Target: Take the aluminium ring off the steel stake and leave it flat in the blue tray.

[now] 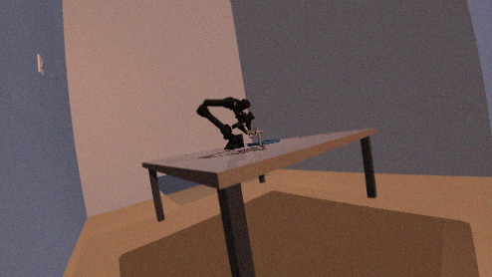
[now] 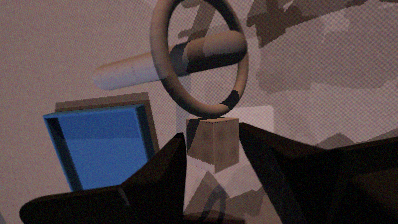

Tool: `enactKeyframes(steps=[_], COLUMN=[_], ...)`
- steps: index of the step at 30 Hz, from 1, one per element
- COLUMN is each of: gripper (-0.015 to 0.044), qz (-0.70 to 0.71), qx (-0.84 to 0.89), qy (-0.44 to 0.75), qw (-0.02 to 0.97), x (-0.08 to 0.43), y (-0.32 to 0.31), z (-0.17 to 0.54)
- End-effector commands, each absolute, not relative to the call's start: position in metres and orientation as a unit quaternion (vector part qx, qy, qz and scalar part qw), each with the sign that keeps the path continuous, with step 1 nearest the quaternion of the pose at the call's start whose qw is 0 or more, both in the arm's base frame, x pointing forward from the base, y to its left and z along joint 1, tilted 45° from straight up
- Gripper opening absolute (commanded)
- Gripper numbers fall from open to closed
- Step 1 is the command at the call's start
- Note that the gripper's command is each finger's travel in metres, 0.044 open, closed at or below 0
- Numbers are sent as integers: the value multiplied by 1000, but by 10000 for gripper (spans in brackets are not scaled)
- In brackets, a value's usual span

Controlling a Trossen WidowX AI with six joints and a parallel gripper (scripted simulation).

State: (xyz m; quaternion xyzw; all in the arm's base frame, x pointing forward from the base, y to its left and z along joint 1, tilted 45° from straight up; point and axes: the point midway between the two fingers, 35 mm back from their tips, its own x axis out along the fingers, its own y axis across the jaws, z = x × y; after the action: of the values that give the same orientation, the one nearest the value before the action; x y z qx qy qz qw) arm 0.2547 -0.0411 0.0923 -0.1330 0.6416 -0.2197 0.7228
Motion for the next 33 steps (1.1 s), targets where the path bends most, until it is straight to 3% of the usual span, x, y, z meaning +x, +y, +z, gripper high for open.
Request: enactKeyframes(steps=[1,33], gripper=[0,0], qz=[-217,-218], qx=[-132,-133], qy=[641,641], qw=[724,724], x=[255,253], y=[-42,-61], z=[96,114])
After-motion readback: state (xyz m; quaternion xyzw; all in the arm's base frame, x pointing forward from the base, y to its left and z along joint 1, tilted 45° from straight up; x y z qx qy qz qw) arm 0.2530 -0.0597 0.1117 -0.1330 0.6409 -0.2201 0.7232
